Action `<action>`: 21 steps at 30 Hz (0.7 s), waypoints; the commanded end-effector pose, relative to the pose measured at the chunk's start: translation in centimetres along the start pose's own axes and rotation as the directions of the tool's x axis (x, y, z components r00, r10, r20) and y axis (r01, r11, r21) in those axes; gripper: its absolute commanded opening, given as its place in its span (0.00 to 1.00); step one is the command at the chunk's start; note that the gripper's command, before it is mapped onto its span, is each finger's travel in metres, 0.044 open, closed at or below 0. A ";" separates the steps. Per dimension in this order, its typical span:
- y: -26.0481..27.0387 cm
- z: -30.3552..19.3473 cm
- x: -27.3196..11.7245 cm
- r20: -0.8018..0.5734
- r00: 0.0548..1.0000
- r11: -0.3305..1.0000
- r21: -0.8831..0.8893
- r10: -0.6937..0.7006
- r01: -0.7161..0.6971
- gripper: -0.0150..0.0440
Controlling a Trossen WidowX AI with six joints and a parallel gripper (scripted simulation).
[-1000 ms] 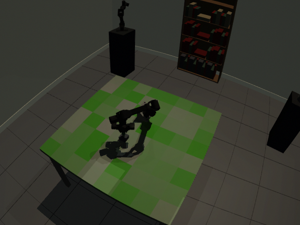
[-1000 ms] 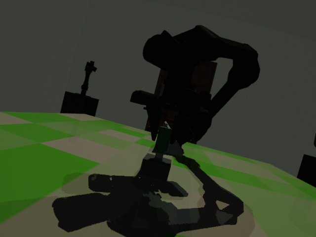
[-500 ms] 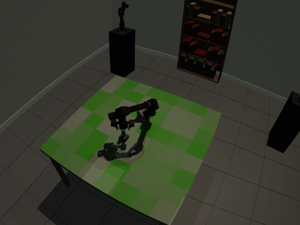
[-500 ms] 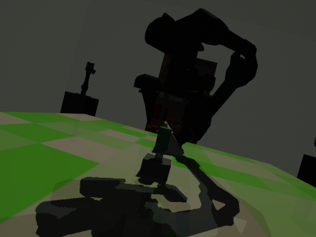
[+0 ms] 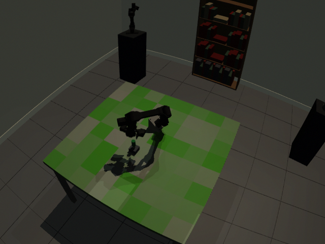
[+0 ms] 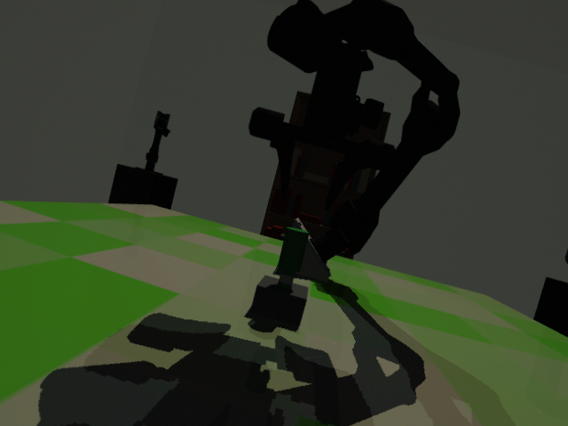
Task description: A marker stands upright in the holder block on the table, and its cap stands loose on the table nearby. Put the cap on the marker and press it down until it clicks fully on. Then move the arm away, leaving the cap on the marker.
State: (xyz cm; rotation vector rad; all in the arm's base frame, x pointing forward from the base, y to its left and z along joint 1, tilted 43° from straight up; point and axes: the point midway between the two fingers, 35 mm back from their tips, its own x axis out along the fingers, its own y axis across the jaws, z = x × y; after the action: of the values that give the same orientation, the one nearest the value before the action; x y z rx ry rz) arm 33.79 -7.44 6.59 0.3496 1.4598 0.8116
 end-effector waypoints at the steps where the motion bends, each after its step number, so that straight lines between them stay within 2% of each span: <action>1: 0.0 0.0 0.4 -0.005 1.000 0.985 0.172 -0.001 0.002 0.51; 7: 0.0 0.0 0.4 -0.005 1.000 0.985 0.172 -0.001 0.002 0.25; 21: 0.0 0.0 0.5 -0.005 1.000 0.985 0.172 -0.001 0.002 0.25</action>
State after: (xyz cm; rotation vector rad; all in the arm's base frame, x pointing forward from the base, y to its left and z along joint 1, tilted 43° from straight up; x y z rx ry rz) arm 33.77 -7.20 6.35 0.4766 1.5357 0.6906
